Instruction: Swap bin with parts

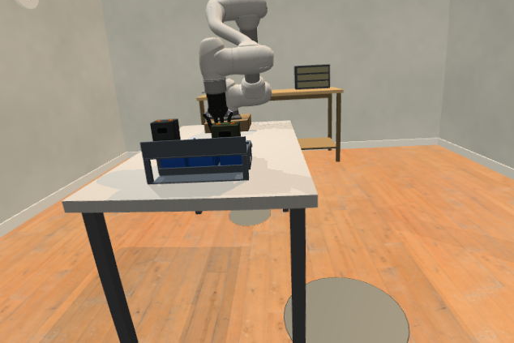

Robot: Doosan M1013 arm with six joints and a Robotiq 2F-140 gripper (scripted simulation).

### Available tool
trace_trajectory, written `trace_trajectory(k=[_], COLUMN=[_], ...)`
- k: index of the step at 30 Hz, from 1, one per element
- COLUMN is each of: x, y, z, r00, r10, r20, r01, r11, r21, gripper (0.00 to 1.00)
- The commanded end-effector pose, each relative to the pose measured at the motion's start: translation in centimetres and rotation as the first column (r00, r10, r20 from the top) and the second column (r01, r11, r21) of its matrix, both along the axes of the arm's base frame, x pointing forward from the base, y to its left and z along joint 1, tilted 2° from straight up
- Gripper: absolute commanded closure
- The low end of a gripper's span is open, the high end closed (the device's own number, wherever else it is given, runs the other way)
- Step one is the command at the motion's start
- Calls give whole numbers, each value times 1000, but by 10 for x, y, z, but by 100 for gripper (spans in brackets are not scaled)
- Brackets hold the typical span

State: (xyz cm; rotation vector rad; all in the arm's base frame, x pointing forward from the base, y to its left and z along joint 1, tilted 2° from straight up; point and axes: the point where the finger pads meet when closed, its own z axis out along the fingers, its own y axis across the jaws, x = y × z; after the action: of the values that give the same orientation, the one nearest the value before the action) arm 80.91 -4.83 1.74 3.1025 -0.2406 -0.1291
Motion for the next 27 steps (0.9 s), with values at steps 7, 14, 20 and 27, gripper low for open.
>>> trace_trajectory(k=[7, 14, 20, 27], x=[0, 0, 0, 0], y=[0, 0, 1, 1], z=[7, 12, 20, 28], r00=[1000, 1000, 1000, 1000], r10=[0, 0, 0, 0], r20=[0, 0, 0, 0], r01=[0, 0, 0, 0], r11=[1000, 1000, 1000, 1000], r21=[0, 0, 0, 0], gripper=[85, 85, 85, 85])
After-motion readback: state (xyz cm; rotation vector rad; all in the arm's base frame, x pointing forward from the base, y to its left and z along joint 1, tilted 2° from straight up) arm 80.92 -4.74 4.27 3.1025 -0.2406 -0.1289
